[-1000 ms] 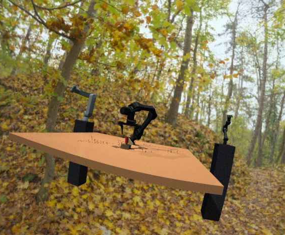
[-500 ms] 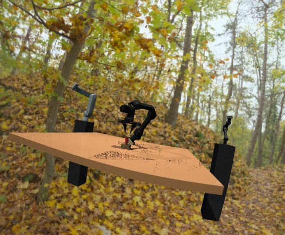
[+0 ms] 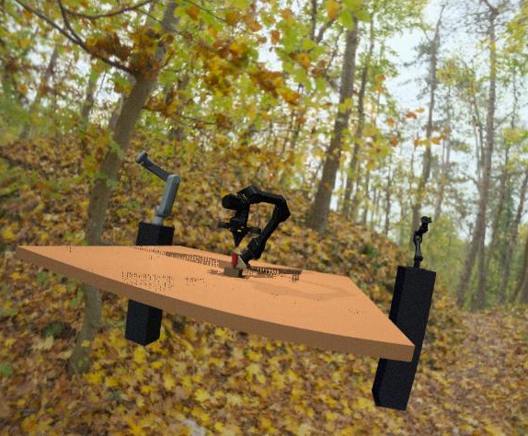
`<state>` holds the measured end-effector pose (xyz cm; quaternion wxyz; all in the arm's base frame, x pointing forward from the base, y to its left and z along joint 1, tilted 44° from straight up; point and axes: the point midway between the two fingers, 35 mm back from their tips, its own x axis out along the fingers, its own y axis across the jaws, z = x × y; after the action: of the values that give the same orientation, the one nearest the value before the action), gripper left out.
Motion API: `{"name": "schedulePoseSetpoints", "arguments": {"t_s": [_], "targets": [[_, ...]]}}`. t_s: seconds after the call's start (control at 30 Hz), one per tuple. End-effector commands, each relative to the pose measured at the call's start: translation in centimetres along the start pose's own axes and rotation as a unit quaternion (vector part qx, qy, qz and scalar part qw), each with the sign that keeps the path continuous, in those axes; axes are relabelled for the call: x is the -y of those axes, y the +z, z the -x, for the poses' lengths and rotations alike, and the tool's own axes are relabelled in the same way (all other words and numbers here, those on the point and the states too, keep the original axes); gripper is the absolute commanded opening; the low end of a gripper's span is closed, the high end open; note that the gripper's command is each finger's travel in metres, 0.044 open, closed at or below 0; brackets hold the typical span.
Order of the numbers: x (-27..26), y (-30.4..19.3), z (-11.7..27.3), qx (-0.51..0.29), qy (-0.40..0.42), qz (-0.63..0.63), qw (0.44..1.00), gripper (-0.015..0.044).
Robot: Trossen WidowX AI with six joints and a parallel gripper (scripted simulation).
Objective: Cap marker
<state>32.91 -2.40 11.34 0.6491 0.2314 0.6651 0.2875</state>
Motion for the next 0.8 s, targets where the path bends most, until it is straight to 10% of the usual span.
{"name": "schedulePoseSetpoints", "arguments": {"t_s": [0.0, 0.77], "targets": [[0.0, 0.0, -0.1, 0.0, 0.0, -0.002, 1.0, 0.0], [0.0, 0.0, -3.2, 0.0, 0.001, -0.002, 1.0, 0.0]]}}
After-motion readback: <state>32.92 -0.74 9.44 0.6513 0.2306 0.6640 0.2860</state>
